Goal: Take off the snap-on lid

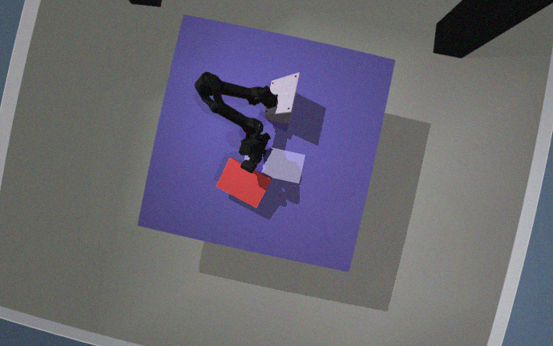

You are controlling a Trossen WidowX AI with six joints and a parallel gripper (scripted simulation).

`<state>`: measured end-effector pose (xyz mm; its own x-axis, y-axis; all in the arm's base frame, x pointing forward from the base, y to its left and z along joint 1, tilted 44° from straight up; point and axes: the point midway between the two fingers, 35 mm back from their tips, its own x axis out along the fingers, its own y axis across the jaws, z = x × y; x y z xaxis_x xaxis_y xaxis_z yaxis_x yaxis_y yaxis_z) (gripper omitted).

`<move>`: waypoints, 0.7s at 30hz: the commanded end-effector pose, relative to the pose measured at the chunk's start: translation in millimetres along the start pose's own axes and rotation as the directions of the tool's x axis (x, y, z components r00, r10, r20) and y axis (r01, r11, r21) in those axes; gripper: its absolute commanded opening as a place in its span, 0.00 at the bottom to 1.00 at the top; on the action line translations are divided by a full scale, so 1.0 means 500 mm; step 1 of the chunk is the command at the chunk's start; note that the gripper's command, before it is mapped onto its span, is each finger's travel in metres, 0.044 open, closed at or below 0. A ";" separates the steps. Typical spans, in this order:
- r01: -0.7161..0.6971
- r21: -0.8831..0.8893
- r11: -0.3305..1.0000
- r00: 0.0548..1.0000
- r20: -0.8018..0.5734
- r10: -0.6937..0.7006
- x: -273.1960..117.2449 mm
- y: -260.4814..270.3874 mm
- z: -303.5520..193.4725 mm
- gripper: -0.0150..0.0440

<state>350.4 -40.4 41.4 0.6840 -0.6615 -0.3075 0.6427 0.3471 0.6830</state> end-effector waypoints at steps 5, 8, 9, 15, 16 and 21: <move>0.002 -0.002 1.000 1.000 0.000 -0.002 -0.004 0.005 0.000 0.25; 0.003 -0.002 1.000 1.000 0.000 -0.003 -0.009 0.011 0.000 0.25; 0.003 -0.002 1.000 1.000 0.000 -0.003 -0.010 0.013 0.000 0.25; 0.003 -0.002 1.000 1.000 0.000 -0.003 -0.019 0.026 0.000 0.25; 0.003 -0.002 1.000 1.000 0.000 -0.003 -0.020 0.029 0.000 0.25; 0.003 -0.002 1.000 1.000 0.000 -0.003 -0.026 0.040 -0.001 0.25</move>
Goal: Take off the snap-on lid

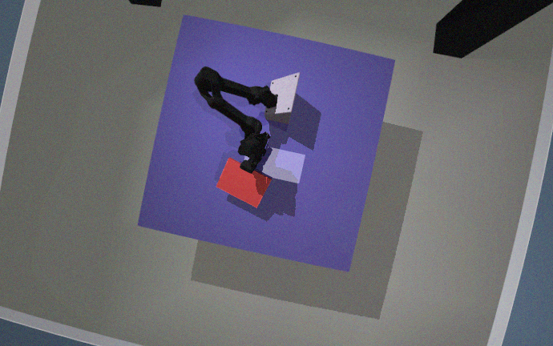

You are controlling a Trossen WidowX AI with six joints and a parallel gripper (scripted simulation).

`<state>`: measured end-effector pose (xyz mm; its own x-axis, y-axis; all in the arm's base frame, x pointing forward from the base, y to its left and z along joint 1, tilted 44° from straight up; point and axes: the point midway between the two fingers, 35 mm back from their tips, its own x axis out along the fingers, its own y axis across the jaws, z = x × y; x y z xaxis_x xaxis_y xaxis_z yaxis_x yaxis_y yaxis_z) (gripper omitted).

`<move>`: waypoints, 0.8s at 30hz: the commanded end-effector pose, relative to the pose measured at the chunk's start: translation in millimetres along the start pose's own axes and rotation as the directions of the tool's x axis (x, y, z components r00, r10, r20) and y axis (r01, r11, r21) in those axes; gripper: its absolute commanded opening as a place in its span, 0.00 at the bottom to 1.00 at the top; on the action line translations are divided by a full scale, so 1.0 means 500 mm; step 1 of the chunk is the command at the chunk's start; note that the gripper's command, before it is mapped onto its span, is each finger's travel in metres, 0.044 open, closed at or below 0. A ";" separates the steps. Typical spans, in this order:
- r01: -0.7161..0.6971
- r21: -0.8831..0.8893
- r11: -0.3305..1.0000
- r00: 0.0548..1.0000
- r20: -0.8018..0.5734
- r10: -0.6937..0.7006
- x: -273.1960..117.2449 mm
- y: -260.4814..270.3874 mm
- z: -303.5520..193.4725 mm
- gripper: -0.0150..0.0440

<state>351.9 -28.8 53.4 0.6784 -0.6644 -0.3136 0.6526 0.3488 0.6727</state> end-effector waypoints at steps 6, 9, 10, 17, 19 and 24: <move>-0.006 0.010 1.000 1.000 0.000 0.006 -0.013 0.029 0.000 0.25; -0.006 0.010 1.000 1.000 0.000 0.006 -0.016 0.036 0.000 0.25; -0.006 0.010 1.000 1.000 0.000 0.006 -0.017 0.039 0.000 0.25; -0.006 0.010 1.000 1.000 0.000 0.006 -0.023 0.058 0.000 0.25; -0.006 0.010 1.000 1.000 0.000 0.006 -0.025 0.063 0.000 0.25; -0.006 0.011 1.000 1.000 0.000 0.006 -0.029 0.077 0.001 0.25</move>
<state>363.1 -10.8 76.8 0.6761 -0.6657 -0.3156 0.6562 0.3493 0.6689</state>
